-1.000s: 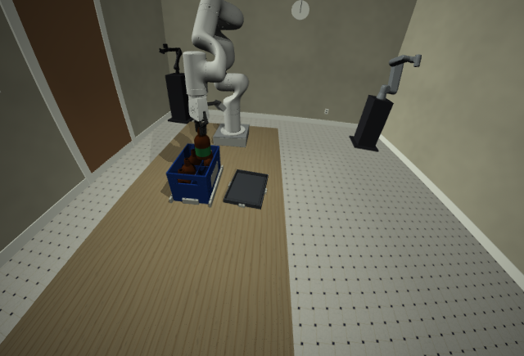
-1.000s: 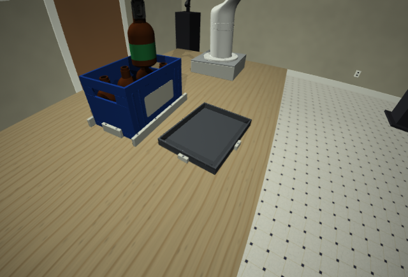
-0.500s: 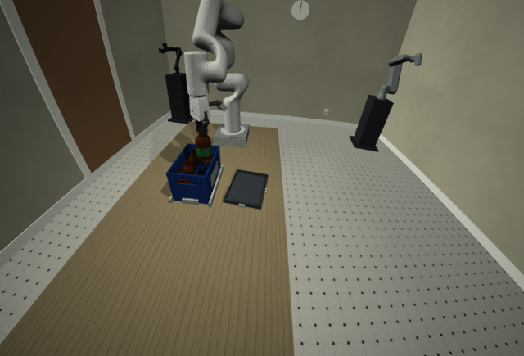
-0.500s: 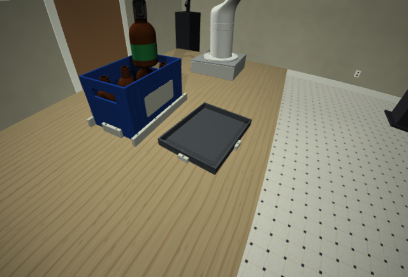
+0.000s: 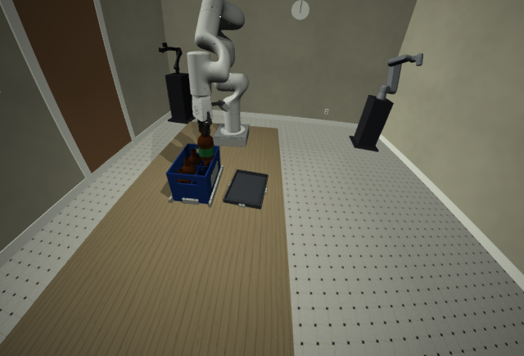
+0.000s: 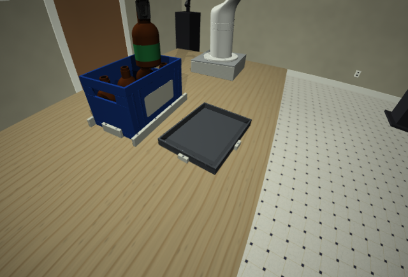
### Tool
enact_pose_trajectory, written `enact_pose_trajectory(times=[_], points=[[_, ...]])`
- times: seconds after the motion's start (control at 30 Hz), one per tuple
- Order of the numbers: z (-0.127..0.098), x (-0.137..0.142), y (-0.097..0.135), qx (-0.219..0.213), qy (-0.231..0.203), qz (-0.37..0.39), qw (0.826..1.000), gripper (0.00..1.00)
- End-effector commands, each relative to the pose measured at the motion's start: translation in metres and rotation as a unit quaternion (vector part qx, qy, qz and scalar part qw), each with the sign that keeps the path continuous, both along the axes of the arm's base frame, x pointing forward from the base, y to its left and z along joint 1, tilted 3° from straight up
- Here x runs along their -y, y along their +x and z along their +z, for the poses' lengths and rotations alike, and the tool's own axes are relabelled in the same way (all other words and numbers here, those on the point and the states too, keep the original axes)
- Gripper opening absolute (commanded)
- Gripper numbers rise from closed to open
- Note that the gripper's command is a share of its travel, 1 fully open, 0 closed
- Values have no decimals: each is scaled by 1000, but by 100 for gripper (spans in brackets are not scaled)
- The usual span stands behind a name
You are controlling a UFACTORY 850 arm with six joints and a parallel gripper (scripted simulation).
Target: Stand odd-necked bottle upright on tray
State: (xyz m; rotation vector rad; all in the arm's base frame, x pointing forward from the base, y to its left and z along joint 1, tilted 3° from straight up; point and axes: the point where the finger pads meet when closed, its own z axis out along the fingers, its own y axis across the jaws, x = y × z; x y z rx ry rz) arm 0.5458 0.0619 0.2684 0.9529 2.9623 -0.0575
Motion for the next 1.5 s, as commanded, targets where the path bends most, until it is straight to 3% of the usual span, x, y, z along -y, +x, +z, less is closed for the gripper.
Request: enact_pose_trajectory(times=[0.0,1.47], points=[[1,-6,0,1,0,0,1000,0],[-3,-82,-11,1,0,0,1000,0]])
